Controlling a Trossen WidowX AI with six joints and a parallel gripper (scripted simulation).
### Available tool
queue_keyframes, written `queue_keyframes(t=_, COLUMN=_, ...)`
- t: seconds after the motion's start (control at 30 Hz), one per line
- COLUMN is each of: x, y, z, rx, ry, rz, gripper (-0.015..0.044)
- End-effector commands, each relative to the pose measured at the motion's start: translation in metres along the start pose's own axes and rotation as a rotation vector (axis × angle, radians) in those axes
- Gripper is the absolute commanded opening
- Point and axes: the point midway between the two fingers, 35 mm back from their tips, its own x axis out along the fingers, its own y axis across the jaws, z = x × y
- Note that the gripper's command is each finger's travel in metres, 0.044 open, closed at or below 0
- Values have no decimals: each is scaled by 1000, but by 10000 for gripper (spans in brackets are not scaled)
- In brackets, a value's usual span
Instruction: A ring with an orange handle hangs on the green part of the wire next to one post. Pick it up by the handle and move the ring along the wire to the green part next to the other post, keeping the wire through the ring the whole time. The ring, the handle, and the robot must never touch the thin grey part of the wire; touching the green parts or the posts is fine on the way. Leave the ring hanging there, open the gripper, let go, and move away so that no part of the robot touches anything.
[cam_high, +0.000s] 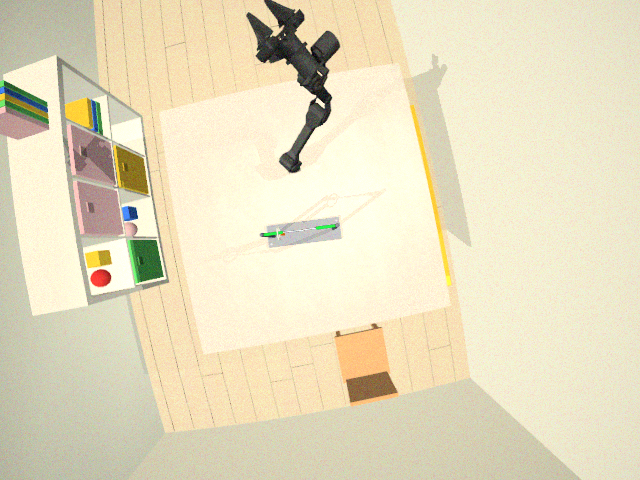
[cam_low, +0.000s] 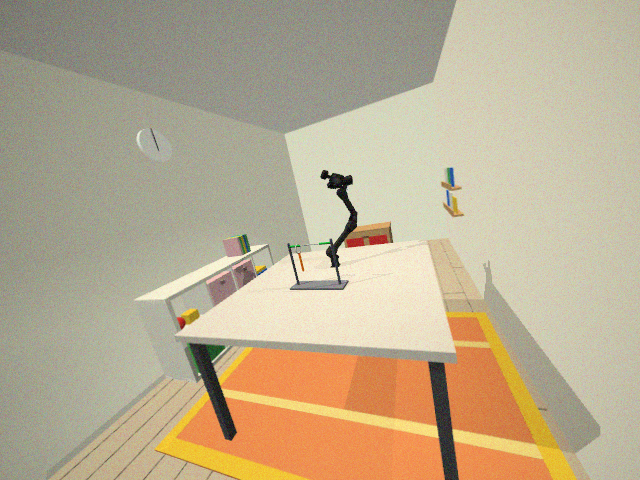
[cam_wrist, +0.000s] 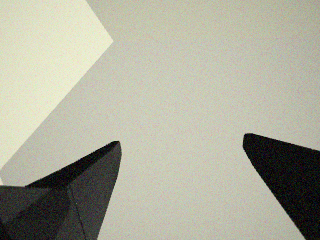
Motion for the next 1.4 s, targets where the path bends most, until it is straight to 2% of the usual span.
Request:
queue_keyframes(t=0.0, x=0, y=-2, z=0, rx=-10, ry=2, rz=-5, gripper=374)
queue_keyframes(t=0.27, x=-9, y=-82, z=30, rx=-422, ry=124, rz=-208, gripper=164)
queue_keyframes(t=0.53, x=-38, y=-163, z=78, rx=-834, ry=313, rz=-427, gripper=160)
queue_keyframes(t=0.77, x=-80, y=-224, z=133, rx=-1146, ry=535, rz=-615, gripper=160)
queue_keyframes(t=1.07, x=-155, y=-279, z=216, rx=-1464, ry=909, rz=-839, gripper=160)
queue_keyframes(t=1.37, x=-246, y=-297, z=303, rx=-1627, ry=1365, rz=-1022, gripper=160)
